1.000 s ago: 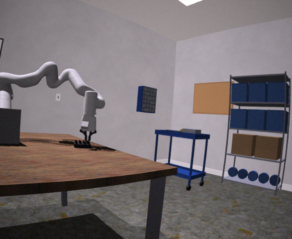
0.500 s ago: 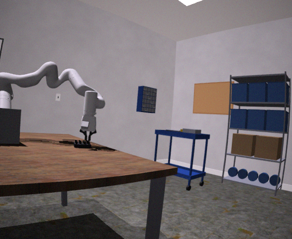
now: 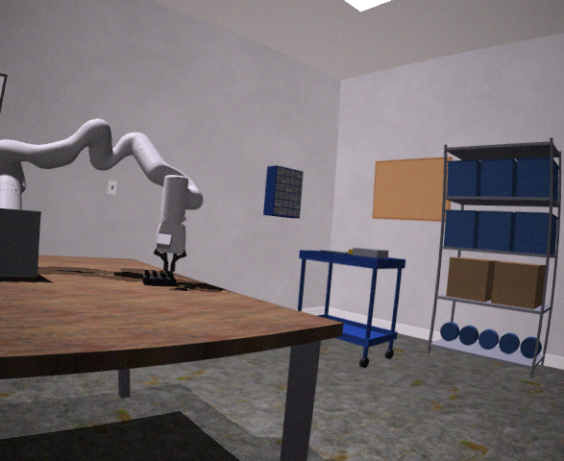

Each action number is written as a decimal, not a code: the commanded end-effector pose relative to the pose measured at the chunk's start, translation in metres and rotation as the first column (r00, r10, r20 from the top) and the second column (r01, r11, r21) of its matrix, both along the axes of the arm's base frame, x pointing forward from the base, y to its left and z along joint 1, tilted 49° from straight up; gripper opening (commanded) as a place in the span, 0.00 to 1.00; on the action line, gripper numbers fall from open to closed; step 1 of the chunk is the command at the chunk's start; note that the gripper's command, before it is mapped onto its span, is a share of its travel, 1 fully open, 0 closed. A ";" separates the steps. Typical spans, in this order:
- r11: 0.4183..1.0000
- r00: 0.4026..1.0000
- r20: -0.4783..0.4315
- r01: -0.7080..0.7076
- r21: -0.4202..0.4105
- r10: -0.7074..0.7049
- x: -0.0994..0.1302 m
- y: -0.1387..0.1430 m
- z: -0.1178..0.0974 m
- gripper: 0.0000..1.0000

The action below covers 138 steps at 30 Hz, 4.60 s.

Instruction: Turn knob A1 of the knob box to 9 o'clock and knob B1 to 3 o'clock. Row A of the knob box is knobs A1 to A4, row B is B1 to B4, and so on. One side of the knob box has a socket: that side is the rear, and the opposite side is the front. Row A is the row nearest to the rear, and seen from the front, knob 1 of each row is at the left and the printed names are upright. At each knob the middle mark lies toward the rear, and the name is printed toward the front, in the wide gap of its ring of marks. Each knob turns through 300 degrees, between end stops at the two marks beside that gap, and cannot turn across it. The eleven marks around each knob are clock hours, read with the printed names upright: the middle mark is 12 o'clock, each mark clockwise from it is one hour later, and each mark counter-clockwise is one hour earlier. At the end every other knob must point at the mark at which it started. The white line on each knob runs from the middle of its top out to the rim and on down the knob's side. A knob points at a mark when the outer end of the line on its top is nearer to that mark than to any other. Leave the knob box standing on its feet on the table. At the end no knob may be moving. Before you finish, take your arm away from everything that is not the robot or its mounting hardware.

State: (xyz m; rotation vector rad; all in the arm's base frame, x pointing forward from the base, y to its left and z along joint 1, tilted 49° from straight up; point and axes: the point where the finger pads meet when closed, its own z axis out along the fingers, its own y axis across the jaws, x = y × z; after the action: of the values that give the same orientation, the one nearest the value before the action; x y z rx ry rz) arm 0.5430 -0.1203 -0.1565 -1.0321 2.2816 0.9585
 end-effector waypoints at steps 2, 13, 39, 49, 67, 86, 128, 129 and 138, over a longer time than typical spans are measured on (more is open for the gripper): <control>1.000 1.000 0.004 -0.001 -0.001 0.001 0.001 -0.001 0.001 0.08; 0.996 0.991 0.100 -0.085 -0.021 0.086 0.001 -0.001 0.001 0.08; 0.956 0.902 0.318 -0.274 -0.101 0.292 0.001 -0.001 0.001 0.08; 0.956 0.902 0.318 -0.274 -0.101 0.292 0.001 -0.001 0.001 0.19; 0.956 0.902 0.318 -0.274 -0.101 0.292 0.001 -0.001 0.001 0.19; 0.956 0.902 0.318 -0.274 -0.101 0.292 -0.003 -0.026 0.023 0.19; 0.988 0.974 -0.170 0.152 0.013 -0.148 -0.014 -0.030 0.032 0.19; 0.985 0.967 -0.193 0.172 0.013 -0.166 -0.014 -0.030 0.032 0.19; 0.926 0.837 -0.423 0.376 -0.017 -0.347 -0.019 -0.031 0.036 0.19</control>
State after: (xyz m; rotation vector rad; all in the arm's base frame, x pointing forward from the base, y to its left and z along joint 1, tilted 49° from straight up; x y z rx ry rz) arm 0.5249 -0.1500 -0.1227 -0.4951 2.5703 1.1217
